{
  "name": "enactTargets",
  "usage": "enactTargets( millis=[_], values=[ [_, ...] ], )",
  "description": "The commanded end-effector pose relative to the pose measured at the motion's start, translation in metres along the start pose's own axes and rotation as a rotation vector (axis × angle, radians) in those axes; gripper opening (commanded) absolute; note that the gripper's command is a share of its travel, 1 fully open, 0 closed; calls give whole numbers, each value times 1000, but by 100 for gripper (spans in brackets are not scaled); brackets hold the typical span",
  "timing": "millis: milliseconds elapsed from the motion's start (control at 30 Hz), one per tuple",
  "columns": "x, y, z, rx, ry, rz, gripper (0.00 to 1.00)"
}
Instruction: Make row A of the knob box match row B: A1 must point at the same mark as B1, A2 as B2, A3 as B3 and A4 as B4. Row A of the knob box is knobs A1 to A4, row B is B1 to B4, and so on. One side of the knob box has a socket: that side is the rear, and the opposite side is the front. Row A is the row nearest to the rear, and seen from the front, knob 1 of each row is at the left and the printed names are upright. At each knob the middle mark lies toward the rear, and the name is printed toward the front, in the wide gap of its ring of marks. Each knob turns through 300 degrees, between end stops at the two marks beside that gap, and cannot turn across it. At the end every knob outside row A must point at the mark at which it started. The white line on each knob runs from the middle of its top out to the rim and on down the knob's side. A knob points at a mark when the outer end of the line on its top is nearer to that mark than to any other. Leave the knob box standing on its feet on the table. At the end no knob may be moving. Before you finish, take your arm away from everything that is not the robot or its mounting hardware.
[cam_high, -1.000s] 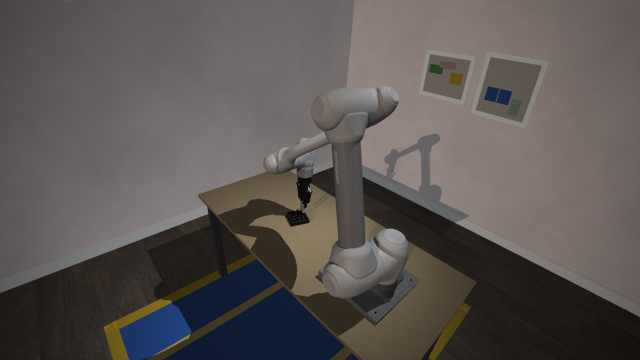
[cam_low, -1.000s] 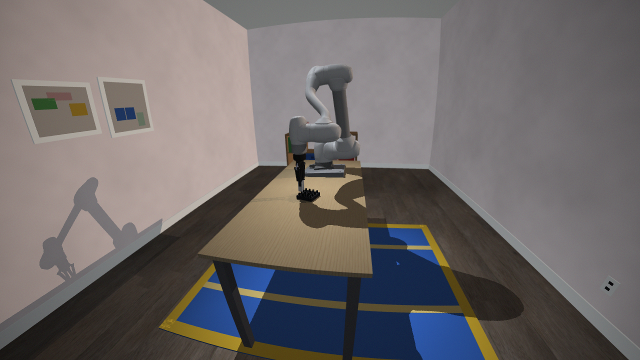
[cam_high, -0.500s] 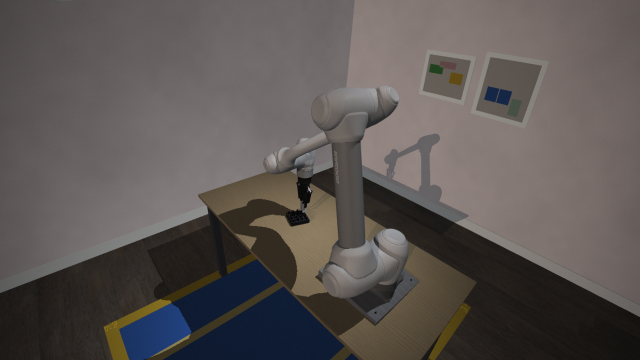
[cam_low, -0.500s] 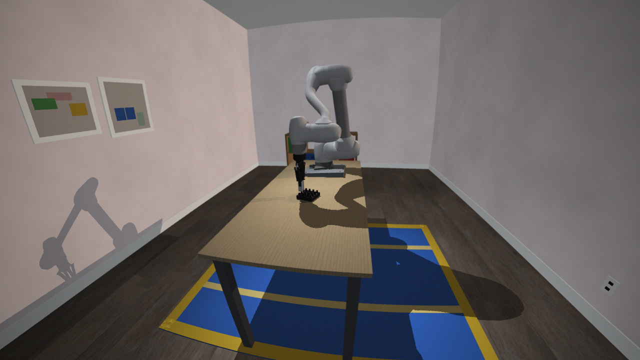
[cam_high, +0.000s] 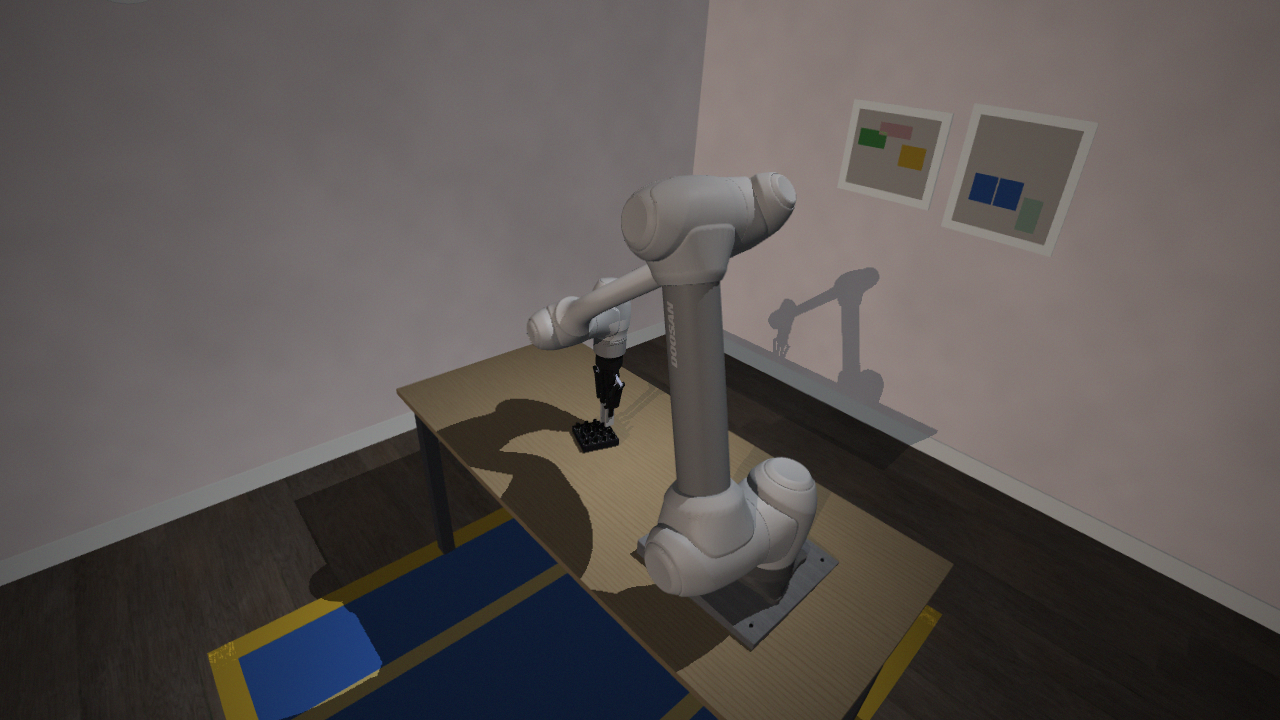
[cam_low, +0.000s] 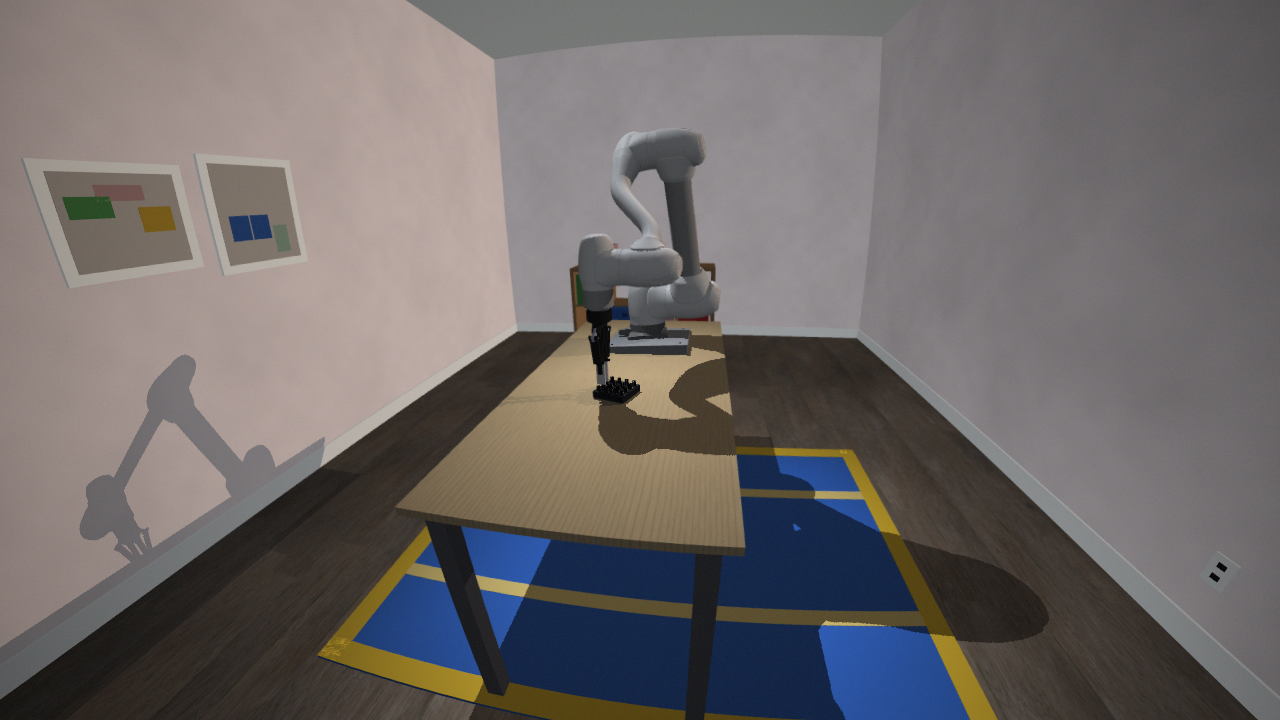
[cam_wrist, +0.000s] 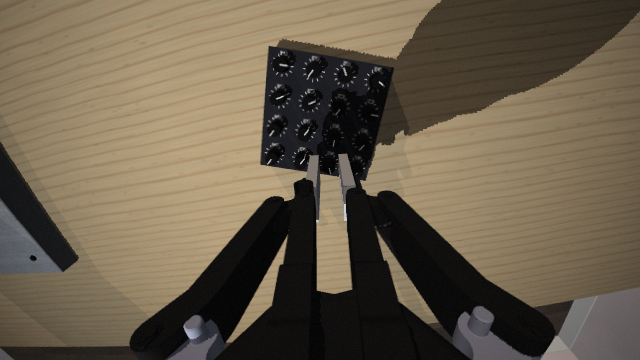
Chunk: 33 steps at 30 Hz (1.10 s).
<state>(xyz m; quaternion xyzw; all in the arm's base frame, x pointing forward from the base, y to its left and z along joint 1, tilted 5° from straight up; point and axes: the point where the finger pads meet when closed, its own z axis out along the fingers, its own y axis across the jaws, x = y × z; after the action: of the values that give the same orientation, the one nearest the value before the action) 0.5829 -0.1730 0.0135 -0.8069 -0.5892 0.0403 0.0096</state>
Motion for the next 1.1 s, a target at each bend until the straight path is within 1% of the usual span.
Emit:
enactTargets(
  millis=[0, 433, 1067],
  values=[
    [0, 0, 2, 0, 0, 0, 12],
    [0, 0, 9, 0, 0, 0, 12],
    [0, 0, 9, 0, 0, 0, 12]
  ],
)
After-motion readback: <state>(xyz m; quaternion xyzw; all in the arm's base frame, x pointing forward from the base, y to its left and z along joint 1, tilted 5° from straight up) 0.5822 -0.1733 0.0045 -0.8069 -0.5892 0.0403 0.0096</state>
